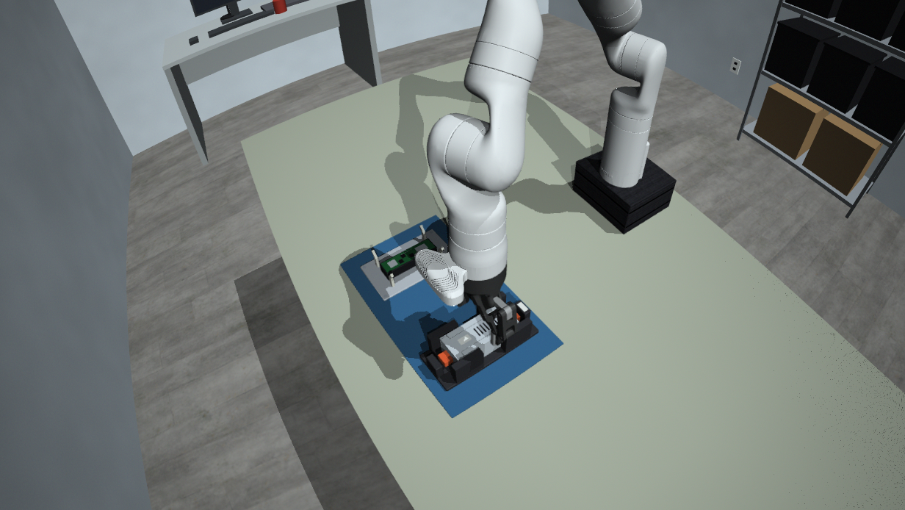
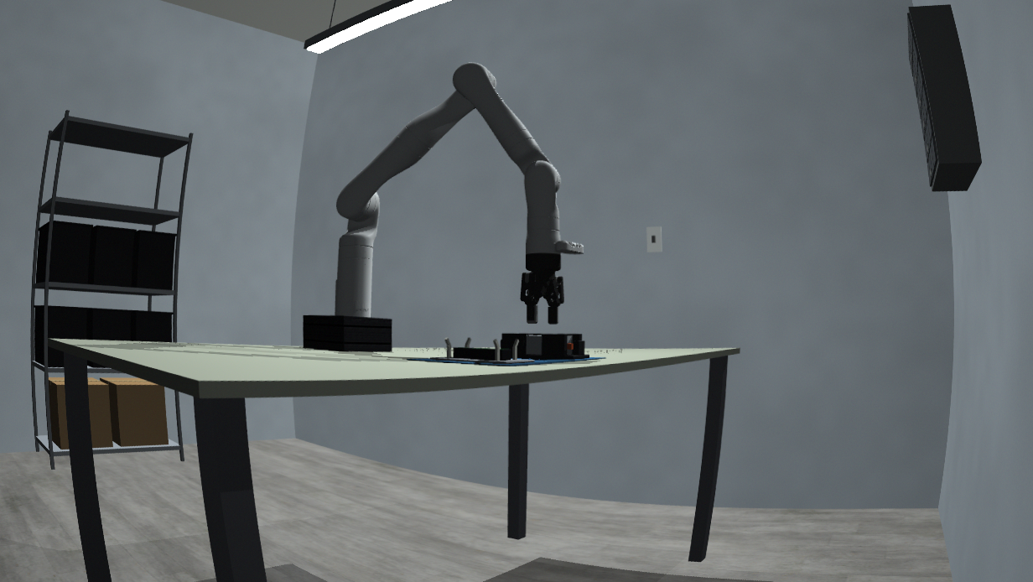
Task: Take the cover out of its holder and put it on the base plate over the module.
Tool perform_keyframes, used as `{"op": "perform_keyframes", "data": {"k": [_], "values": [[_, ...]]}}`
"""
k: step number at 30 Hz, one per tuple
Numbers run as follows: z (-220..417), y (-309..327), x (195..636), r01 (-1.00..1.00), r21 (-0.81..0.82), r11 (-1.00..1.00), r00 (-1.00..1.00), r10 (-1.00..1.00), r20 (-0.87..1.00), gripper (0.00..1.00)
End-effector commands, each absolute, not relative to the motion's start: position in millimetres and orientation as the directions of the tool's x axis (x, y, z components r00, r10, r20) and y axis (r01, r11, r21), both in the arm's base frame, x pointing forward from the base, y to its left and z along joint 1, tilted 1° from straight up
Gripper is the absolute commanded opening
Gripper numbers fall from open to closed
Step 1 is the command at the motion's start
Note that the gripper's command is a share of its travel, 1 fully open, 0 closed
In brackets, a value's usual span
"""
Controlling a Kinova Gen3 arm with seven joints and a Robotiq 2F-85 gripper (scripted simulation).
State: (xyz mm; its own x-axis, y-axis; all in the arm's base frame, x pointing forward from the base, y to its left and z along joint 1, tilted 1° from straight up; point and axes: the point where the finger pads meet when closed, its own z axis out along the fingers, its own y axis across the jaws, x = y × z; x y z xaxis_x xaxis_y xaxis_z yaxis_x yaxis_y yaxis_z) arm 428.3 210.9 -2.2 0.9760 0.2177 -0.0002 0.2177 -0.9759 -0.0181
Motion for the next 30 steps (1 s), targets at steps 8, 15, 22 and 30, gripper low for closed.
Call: {"op": "perform_keyframes", "data": {"k": [8, 15, 22, 30], "values": [[-43.8, 210.6, 427.4, 0.217, -0.016, -0.976, 0.976, 0.217, -0.004, 1.0], [-43.6, 211.0, 428.2, 0.217, -0.017, -0.976, 0.976, 0.217, -0.001, 1.0], [-50.1, 210.7, 427.5, 0.217, -0.017, -0.976, 0.976, 0.217, -0.004, 1.0], [-51.1, 210.6, 427.4, 0.217, -0.016, -0.976, 0.976, 0.217, -0.004, 1.0]]}}
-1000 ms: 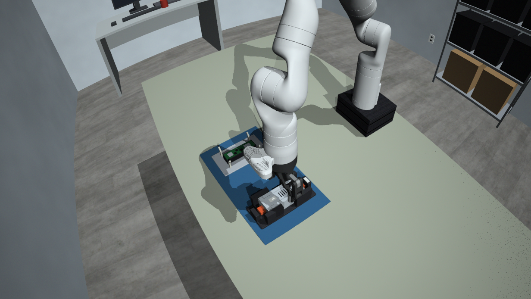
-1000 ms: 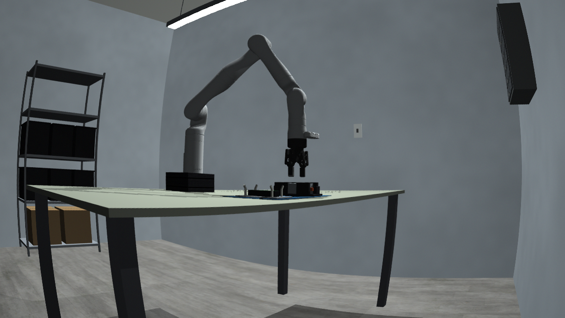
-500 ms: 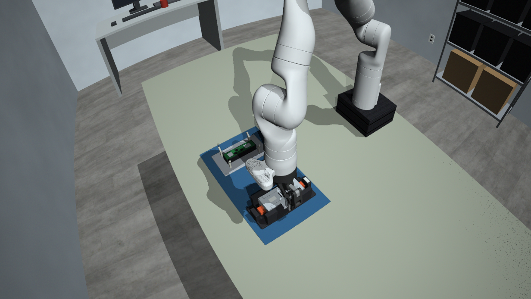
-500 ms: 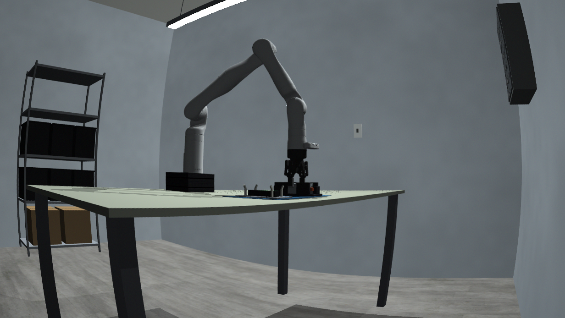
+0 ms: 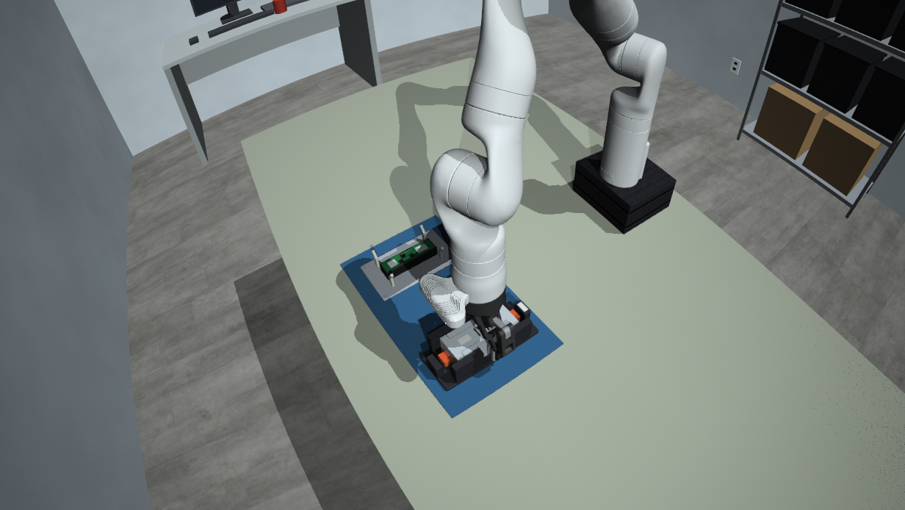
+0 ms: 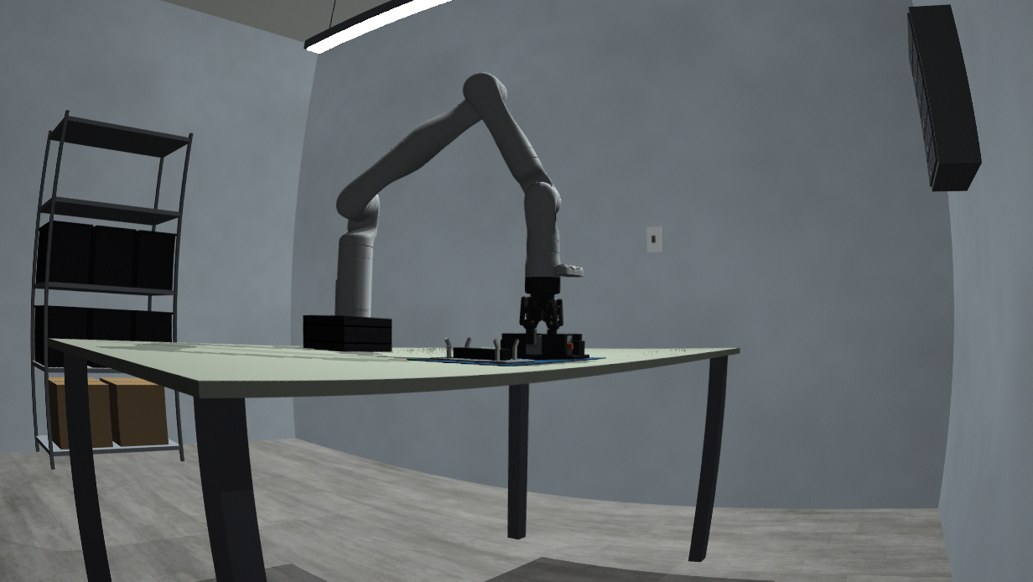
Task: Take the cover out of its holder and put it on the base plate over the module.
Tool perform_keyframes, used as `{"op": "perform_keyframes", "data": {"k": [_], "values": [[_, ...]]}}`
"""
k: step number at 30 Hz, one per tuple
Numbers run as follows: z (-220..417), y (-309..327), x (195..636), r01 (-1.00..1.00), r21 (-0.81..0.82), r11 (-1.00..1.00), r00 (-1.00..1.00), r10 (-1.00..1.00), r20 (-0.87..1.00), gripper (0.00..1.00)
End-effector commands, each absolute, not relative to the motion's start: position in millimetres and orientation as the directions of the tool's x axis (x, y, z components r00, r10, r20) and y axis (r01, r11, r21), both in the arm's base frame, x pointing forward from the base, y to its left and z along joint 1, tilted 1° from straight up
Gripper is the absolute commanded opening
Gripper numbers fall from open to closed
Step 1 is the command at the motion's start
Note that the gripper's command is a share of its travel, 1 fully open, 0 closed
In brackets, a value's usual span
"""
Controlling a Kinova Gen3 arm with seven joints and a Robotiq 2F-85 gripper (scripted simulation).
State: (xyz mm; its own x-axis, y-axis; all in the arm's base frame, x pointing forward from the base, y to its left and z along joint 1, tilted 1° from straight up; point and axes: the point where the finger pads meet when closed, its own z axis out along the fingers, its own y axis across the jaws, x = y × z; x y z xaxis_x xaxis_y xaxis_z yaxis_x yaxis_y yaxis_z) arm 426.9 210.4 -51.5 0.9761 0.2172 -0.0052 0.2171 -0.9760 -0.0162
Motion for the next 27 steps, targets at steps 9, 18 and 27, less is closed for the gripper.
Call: {"op": "perform_keyframes", "data": {"k": [9, 18, 27], "values": [[-49.8, 210.6, 427.4, 0.217, -0.016, -0.976, 0.976, 0.217, -0.004, 1.0], [-49.7, 210.6, 427.4, 0.217, -0.016, -0.976, 0.976, 0.217, -0.004, 0.7], [-49.7, 210.6, 427.4, 0.217, -0.016, -0.976, 0.976, 0.217, -0.004, 0.7]]}}
